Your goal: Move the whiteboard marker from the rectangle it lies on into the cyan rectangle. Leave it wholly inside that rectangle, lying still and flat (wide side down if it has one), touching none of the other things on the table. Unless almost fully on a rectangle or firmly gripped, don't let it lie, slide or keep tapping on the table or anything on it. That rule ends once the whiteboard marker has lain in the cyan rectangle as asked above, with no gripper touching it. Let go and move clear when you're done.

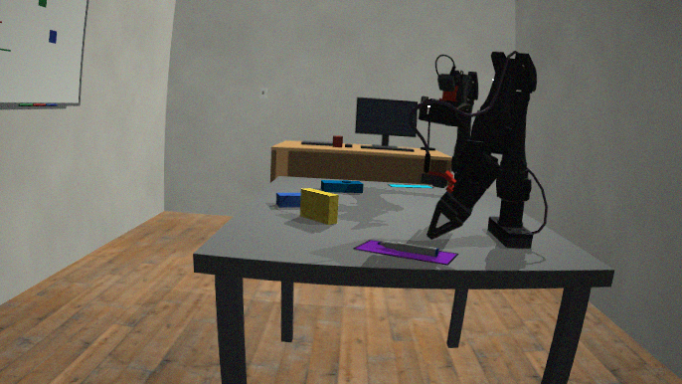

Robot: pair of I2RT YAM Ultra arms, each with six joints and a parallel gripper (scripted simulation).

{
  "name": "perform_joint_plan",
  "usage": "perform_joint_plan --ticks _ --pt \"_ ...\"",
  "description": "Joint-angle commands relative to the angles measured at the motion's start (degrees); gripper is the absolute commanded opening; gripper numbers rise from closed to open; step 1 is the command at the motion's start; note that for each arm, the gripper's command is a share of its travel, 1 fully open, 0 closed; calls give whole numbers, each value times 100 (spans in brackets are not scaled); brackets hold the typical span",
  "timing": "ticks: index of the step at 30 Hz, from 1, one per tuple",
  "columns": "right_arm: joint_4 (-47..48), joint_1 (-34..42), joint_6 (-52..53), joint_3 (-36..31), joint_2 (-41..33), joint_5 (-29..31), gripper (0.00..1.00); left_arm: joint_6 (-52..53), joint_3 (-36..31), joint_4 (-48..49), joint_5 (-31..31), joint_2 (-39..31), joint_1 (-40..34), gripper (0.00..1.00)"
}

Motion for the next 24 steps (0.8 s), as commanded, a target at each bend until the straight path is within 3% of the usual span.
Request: perform_joint_plan --ticks 1,8,24 --pt "58 56 -35 -53 -135 -68 100 1102 169 -28 553 268 246 40" --pt "58 56 -35 -53 -135 -68 100 1903 275 -330 648 746 774 40" --pt "58 56 -35 -53 -135 -68 100 1671 289 -158 642 869 618 40"
